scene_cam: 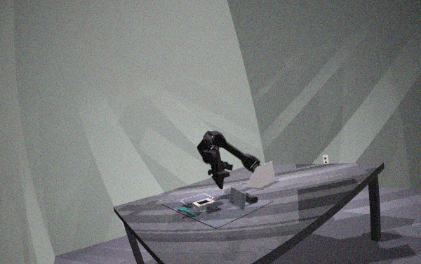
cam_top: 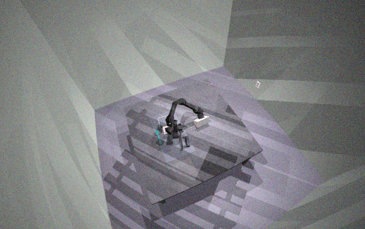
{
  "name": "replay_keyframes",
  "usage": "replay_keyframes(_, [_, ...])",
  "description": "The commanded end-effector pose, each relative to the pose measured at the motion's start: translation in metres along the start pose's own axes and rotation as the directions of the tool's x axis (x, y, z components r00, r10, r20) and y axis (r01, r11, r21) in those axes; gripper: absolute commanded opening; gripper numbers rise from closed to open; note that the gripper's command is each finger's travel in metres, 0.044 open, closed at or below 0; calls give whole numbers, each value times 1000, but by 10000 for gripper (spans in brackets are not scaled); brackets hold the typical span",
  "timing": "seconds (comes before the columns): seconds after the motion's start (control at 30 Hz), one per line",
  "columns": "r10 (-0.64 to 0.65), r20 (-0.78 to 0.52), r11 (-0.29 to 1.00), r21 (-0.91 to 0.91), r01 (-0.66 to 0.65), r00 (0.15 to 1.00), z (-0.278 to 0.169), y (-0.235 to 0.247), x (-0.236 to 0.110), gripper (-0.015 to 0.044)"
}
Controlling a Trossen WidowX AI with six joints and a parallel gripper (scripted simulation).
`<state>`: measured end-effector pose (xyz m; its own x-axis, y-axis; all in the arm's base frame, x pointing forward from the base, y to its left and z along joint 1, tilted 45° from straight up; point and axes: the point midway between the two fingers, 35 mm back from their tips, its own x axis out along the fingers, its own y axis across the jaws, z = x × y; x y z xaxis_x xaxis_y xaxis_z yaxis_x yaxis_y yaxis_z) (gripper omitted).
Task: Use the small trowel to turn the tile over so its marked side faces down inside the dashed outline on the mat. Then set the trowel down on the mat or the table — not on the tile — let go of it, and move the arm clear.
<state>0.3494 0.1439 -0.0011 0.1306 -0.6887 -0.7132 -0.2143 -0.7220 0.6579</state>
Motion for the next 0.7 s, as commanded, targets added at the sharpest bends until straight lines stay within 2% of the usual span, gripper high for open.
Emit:
replay_keyframes(0.0, [0, 0, 1000, 0, 0, 1000, 0, 0, 0, 0])
replay_keyframes(0.5, [0, 0, 1000, 0, 0, 1000, 0, 0, 0, 0])
replay_keyframes(0.63, [0, 0, 1000, 6, 0, 1000, 0, 0, 0, 100])
replay_keyframes(0.67, [0, 0, 1000, 23, 0, 1000, 1, 0, 0, 100])
